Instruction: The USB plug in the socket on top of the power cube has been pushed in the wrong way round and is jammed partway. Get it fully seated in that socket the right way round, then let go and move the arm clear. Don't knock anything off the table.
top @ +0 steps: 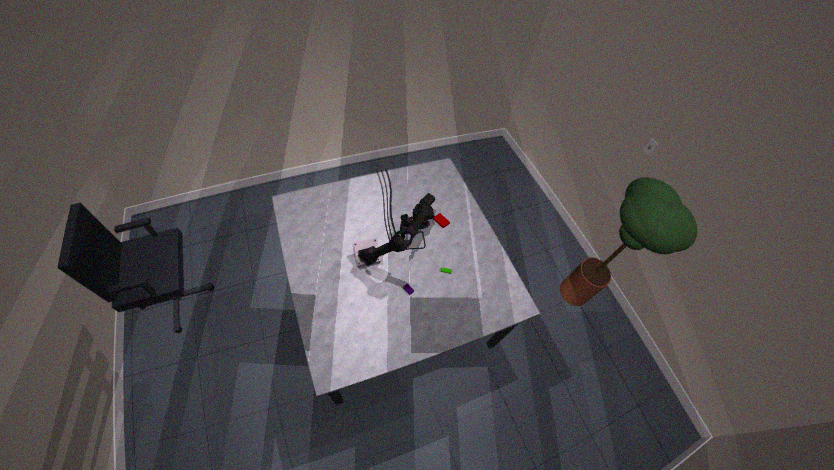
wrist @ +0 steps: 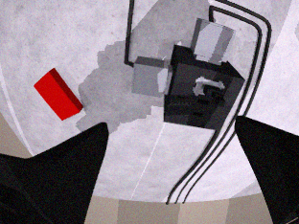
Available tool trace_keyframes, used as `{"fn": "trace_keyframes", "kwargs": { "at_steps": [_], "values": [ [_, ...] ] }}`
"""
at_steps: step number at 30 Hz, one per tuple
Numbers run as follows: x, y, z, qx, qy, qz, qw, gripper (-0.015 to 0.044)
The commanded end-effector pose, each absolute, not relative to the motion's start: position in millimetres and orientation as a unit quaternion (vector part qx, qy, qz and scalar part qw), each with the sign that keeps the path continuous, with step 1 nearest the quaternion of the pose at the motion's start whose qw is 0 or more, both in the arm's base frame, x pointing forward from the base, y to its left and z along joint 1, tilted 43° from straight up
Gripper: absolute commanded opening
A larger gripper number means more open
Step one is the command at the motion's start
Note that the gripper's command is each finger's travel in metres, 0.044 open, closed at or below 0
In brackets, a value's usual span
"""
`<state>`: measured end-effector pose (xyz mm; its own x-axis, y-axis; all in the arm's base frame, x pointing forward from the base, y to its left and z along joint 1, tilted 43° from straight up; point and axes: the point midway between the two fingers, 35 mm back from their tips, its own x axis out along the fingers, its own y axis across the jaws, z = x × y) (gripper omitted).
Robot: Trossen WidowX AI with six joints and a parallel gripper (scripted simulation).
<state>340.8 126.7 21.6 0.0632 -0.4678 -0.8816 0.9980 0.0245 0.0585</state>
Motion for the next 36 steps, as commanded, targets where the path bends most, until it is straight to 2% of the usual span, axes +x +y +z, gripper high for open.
{"fn": "trace_keyframes", "kwargs": {
  "at_steps": [1,36],
  "values": [
    [301.4,133.0,8.9,0.360,0.215,-0.680,0.601,0.0440],
    [300.9,120.2,-4.5,0.360,0.214,-0.680,0.602,0.0440]
  ]
}}
